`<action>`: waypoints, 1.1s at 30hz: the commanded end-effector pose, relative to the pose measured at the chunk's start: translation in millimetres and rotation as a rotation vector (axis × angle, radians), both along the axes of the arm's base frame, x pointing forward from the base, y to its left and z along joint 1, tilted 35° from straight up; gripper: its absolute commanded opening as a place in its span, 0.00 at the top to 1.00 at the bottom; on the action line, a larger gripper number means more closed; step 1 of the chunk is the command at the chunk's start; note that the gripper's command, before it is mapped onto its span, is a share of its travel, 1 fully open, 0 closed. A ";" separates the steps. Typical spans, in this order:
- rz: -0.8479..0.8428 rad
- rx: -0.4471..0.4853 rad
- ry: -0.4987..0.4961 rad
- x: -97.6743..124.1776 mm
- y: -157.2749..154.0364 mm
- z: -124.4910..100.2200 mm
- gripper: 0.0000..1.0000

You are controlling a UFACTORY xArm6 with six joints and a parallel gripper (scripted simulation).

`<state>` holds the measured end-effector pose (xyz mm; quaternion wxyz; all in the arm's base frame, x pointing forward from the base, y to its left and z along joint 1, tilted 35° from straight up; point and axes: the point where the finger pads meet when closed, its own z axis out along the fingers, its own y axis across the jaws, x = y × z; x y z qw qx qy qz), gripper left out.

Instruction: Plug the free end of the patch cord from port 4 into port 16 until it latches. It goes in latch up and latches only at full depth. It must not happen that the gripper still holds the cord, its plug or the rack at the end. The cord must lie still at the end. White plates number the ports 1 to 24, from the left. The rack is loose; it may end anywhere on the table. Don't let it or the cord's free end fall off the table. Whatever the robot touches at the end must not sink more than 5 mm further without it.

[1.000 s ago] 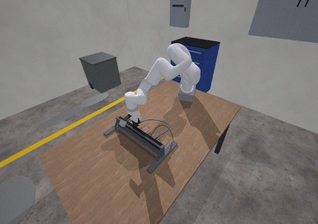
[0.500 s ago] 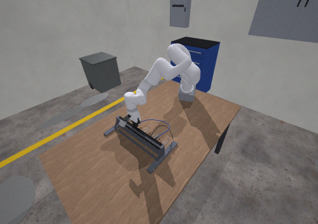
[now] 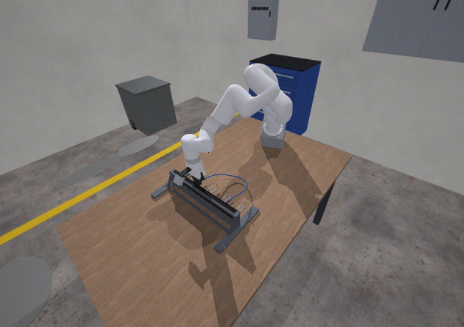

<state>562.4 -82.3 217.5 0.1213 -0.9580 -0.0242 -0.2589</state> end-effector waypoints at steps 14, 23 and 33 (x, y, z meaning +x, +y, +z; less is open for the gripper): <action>-0.001 -0.001 -0.003 0.3 -0.7 1.3 1.00; -0.001 -0.001 -0.003 0.4 -0.6 1.5 0.62; -0.001 -0.001 -0.003 0.4 -0.4 1.3 0.62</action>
